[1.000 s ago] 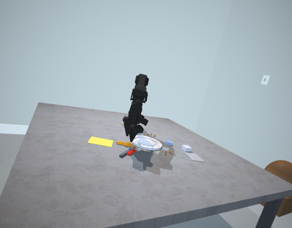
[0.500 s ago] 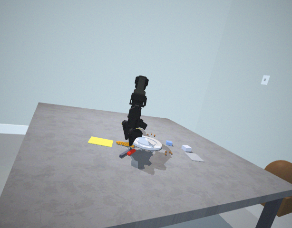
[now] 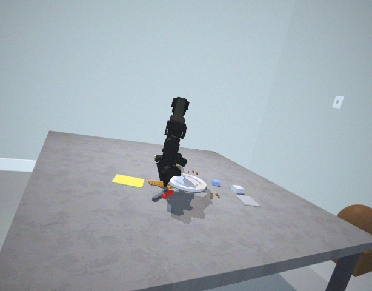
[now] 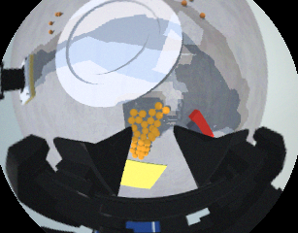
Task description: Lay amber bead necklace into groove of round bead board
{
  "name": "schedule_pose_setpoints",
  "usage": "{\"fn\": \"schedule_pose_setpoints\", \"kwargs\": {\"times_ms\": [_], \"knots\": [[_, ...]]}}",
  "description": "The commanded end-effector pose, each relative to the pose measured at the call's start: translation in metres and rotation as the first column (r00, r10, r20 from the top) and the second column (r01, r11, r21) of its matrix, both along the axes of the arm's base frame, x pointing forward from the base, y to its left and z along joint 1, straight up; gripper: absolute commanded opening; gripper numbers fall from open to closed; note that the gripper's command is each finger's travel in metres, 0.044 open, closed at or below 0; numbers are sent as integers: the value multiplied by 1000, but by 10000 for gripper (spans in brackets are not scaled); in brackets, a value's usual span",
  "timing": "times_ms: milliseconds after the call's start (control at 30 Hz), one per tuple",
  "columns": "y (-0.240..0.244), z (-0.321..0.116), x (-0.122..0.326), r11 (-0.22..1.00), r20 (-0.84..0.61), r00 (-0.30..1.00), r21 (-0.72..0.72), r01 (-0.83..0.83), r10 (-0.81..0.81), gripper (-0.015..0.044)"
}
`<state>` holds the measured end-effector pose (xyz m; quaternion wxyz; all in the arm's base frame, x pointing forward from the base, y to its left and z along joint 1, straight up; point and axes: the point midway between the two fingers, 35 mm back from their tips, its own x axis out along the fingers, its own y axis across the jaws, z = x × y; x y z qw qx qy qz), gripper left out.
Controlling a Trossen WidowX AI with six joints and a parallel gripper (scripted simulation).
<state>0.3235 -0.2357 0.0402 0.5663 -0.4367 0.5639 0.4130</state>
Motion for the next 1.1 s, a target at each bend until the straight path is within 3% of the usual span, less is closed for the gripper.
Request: {"fn": "schedule_pose_setpoints", "kwargs": {"times_ms": [0,133,1067], "knots": [[0,0,0,1000,0,1000,0,0,0,91],[0,0,0,1000,0,1000,0,0,0,0],[0,0,0,1000,0,1000,0,0,0,0]]}}
